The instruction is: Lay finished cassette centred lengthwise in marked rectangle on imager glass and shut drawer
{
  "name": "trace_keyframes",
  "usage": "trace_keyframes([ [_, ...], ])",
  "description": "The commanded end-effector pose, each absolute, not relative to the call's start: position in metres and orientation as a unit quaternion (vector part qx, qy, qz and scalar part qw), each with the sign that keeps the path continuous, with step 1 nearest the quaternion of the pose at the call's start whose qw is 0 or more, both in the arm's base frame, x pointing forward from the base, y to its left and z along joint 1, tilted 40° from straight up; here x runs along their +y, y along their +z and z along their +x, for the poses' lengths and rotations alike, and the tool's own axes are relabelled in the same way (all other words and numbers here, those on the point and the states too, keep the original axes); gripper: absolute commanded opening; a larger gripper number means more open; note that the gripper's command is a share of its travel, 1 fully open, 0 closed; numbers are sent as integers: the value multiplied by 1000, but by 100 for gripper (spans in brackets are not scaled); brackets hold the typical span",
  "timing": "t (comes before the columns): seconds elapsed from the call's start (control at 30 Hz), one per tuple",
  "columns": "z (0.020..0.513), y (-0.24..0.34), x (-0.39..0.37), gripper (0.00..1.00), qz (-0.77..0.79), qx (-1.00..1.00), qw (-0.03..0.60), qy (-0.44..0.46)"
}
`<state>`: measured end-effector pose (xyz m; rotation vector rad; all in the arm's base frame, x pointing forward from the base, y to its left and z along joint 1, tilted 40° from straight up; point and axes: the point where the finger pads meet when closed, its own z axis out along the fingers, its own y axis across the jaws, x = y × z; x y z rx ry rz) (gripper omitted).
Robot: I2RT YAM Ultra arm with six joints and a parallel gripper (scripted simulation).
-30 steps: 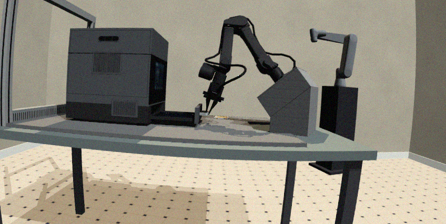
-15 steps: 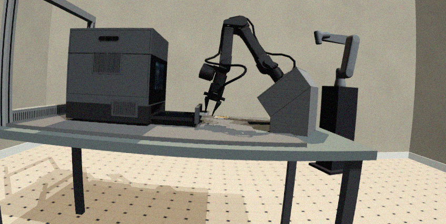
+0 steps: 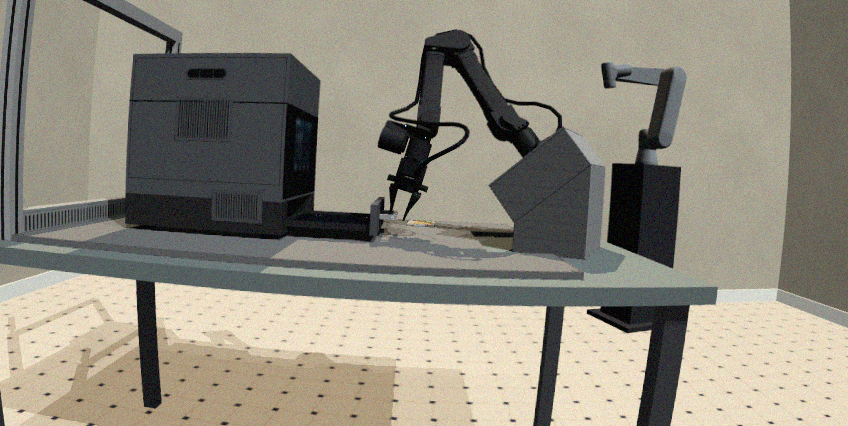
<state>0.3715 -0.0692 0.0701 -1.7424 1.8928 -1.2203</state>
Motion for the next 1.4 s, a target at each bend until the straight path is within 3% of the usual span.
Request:
trace_keyframes([
  [0.0, 370, 79, -63, 35, -604, 656, 156, -426],
  [1.37, 330, 101, -46, 35, -607, 657, 148, -422],
])
